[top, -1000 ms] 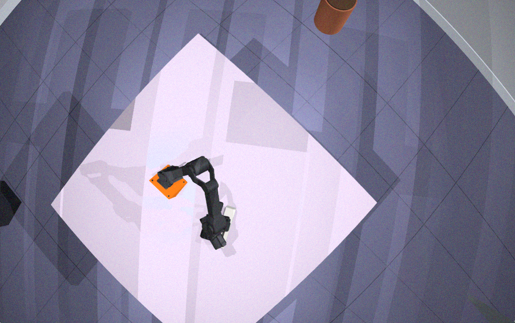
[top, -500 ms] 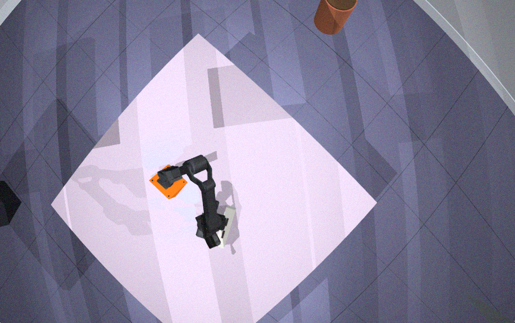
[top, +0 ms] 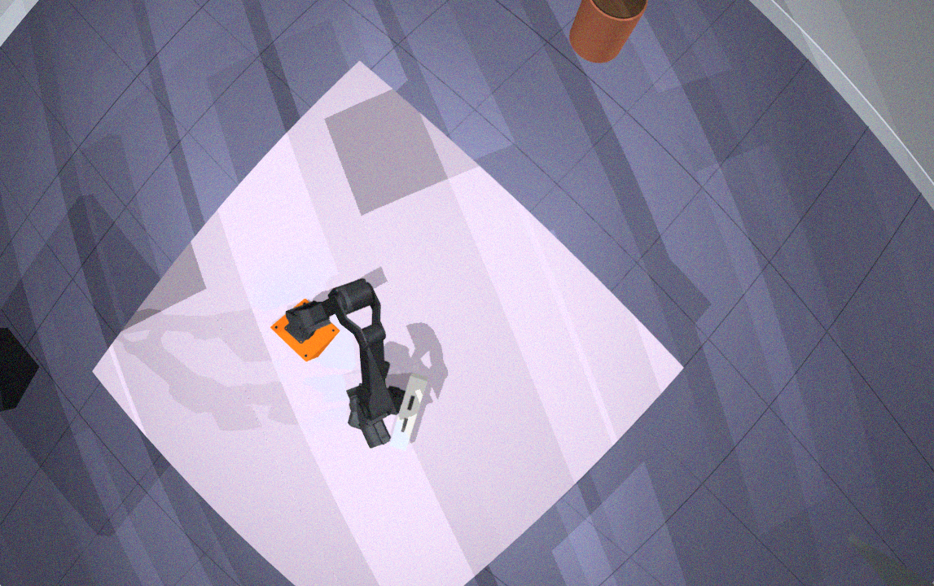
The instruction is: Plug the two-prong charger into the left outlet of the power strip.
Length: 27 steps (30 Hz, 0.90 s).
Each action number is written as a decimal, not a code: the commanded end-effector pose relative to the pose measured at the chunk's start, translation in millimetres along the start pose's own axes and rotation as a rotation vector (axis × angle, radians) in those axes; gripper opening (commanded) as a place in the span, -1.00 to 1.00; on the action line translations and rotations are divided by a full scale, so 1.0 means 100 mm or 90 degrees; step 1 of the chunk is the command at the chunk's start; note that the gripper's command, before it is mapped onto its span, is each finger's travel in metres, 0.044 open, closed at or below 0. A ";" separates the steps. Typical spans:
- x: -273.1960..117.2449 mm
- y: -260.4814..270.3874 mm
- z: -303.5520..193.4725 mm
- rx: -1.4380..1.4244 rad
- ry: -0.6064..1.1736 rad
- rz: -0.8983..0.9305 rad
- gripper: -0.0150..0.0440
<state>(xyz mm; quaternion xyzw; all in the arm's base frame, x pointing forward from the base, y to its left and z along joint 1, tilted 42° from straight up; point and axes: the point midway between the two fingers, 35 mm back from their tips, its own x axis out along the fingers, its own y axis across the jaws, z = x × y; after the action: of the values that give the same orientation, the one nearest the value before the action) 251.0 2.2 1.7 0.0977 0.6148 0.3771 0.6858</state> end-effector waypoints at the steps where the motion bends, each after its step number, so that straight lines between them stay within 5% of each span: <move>1: -0.02 0.00 0.01 0.003 -0.011 -0.001 1.00; 8: -0.76 -0.01 0.13 0.078 -0.378 -0.021 1.00; 27: -0.78 0.00 0.13 0.078 -0.388 -0.022 1.00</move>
<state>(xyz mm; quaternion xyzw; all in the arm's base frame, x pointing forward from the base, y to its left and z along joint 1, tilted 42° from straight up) 266.1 -43.6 64.2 0.2349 0.4057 0.2815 0.8372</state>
